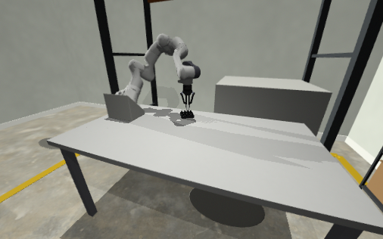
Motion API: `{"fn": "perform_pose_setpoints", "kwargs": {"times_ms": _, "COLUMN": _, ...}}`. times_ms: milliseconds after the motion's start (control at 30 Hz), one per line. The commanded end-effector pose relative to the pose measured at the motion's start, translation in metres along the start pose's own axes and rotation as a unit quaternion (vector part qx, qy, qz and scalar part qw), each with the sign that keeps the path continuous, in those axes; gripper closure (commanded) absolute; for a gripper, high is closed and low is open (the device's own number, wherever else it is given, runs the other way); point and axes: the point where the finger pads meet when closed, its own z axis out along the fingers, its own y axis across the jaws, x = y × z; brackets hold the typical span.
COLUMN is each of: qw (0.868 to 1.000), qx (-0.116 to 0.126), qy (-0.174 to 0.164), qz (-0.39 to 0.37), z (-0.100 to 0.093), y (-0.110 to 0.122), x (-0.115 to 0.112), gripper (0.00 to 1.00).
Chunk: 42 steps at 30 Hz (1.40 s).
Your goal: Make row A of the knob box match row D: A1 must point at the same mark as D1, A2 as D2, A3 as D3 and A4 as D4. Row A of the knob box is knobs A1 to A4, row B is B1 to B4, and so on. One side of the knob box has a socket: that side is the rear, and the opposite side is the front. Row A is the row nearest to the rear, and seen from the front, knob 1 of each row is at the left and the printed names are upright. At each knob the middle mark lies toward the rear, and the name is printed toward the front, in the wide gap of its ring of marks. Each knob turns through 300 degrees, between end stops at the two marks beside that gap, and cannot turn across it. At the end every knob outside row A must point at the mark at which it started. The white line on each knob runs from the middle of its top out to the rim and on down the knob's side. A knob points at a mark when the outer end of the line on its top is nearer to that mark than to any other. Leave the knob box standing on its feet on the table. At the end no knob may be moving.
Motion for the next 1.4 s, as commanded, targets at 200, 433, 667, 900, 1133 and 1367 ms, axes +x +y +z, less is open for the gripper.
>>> {"fn": "perform_pose_setpoints", "kwargs": {"times_ms": 200, "qw": 0.994, "qx": 0.001, "qy": 0.001, "qz": 0.113, "z": 0.0013, "y": 0.0007, "x": 0.0014, "gripper": 0.95}}
{"fn": "perform_pose_setpoints", "kwargs": {"times_ms": 433, "qw": 0.984, "qx": 0.001, "qy": 0.0, "qz": 0.178, "z": 0.0013, "y": 0.0007, "x": 0.0014, "gripper": 0.95}}
{"fn": "perform_pose_setpoints", "kwargs": {"times_ms": 667, "qw": 0.971, "qx": 0.001, "qy": 0.0, "qz": 0.237, "z": 0.0013, "y": 0.0007, "x": 0.0014, "gripper": 0.95}}
{"fn": "perform_pose_setpoints", "kwargs": {"times_ms": 900, "qw": 0.957, "qx": 0.001, "qy": 0.0, "qz": 0.289, "z": 0.0013, "y": 0.0007, "x": 0.0014, "gripper": 0.95}}
{"fn": "perform_pose_setpoints", "kwargs": {"times_ms": 1133, "qw": 0.939, "qx": 0.001, "qy": 0.0, "qz": 0.344, "z": 0.0013, "y": 0.0007, "x": 0.0014, "gripper": 0.95}}
{"fn": "perform_pose_setpoints", "kwargs": {"times_ms": 1367, "qw": 0.924, "qx": 0.001, "qy": 0.0, "qz": 0.382, "z": 0.0013, "y": 0.0007, "x": 0.0014, "gripper": 0.95}}
